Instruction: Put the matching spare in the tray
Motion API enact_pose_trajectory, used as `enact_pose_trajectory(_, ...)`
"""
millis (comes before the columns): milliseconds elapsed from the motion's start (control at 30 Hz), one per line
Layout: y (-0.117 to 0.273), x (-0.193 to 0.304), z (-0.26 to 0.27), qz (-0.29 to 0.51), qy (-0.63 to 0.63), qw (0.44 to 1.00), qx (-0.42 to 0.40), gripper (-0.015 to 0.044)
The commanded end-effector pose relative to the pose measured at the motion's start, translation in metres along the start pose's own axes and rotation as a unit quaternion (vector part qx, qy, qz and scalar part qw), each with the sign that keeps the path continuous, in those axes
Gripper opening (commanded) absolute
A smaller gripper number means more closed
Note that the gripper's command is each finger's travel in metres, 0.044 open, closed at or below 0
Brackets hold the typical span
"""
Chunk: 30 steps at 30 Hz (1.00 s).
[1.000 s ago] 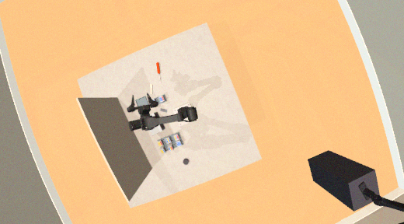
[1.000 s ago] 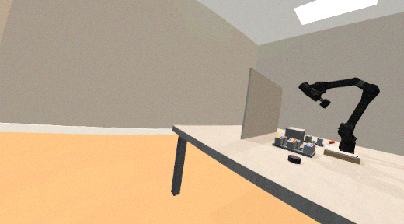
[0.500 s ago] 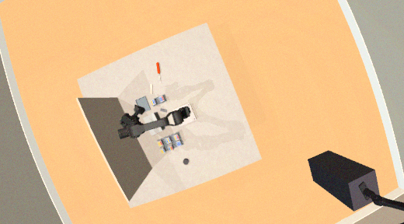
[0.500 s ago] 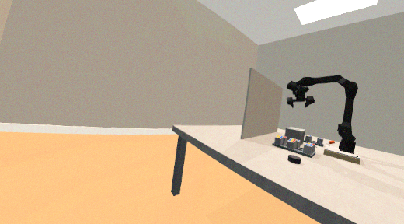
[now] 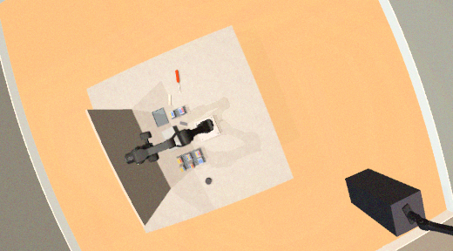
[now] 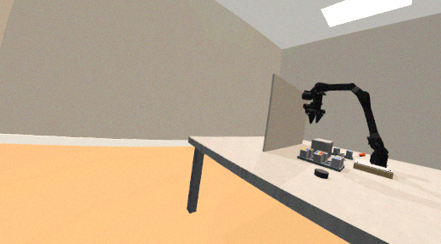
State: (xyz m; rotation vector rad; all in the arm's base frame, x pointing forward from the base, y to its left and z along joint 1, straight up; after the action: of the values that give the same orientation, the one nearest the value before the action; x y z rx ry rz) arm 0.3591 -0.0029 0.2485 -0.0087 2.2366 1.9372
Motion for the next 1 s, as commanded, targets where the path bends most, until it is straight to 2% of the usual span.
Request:
enact_pose_trajectory(0, 0.001, -0.002, 0.024, 0.035, 0.095, 0.992, -0.074, 0.044)
enact_pose_trajectory(767, 0.001, -0.002, 0.024, 0.035, 0.095, 0.992, -0.074, 0.044)
enact_pose_trajectory(833, 0.001, 0.003, 0.035, 0.035, 0.116, 0.99, -0.072, 0.044)
enact_pose_trajectory(967, 0.001, 0.029, 0.091, 0.029, 0.248, 0.966, -0.069, 0.044)
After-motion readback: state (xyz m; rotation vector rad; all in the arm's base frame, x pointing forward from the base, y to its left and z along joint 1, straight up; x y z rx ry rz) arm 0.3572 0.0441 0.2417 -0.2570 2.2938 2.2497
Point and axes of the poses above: the point midway between the two fingers, 35 mm back from their tips, its own y axis back along the fingers, its own z axis across the jaws, x = y × z, the point moved 4 cm from there along y, back along the fingers, and after that the axes turned 3 degrees about -y, right-handed, at the moved point
